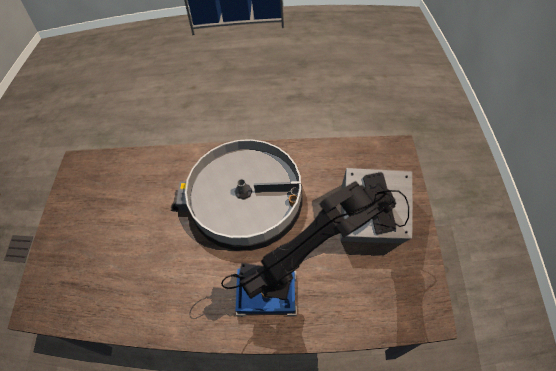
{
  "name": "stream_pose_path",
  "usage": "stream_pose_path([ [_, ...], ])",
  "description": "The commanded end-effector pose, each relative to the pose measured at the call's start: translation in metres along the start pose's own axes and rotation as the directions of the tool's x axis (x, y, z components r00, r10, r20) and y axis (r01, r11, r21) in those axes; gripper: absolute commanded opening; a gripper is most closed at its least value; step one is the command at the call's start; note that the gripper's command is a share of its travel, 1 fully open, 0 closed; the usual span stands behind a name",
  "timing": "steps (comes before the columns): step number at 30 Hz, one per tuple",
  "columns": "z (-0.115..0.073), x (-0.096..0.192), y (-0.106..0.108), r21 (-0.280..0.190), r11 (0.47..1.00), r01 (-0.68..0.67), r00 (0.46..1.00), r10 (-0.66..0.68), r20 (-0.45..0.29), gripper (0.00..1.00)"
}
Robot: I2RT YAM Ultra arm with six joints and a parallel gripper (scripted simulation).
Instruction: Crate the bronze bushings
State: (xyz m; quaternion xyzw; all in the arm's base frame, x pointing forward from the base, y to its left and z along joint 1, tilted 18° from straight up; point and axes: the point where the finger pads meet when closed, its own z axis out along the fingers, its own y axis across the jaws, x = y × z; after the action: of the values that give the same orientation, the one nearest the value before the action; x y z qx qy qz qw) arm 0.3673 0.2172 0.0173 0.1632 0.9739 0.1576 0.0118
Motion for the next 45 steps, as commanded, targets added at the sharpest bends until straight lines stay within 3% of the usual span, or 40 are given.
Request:
stream_pose_path([
  [1, -0.008, -0.002, -0.001, -0.006, 1.000, -0.007, 1.000, 0.007, 0.024, 0.00],
  [20, -0.007, -0.002, -0.001, -0.006, 1.000, -0.007, 1.000, 0.007, 0.023, 0.00],
  [26, 0.010, 0.002, -0.006, 0.016, 1.000, -0.010, 1.000, 0.010, 0.000, 0.00],
  [32, 0.009, -0.006, 0.000, -0.001, 1.000, -0.009, 1.000, 0.009, 0.018, 0.00],
  [35, 0.019, 0.002, -0.006, 0.016, 1.000, -0.009, 1.000, 0.009, 0.000, 0.00],
  [45, 0.034, 0.000, 0.000, 0.006, 1.000, -0.003, 1.000, 0.003, 0.009, 0.00],
])
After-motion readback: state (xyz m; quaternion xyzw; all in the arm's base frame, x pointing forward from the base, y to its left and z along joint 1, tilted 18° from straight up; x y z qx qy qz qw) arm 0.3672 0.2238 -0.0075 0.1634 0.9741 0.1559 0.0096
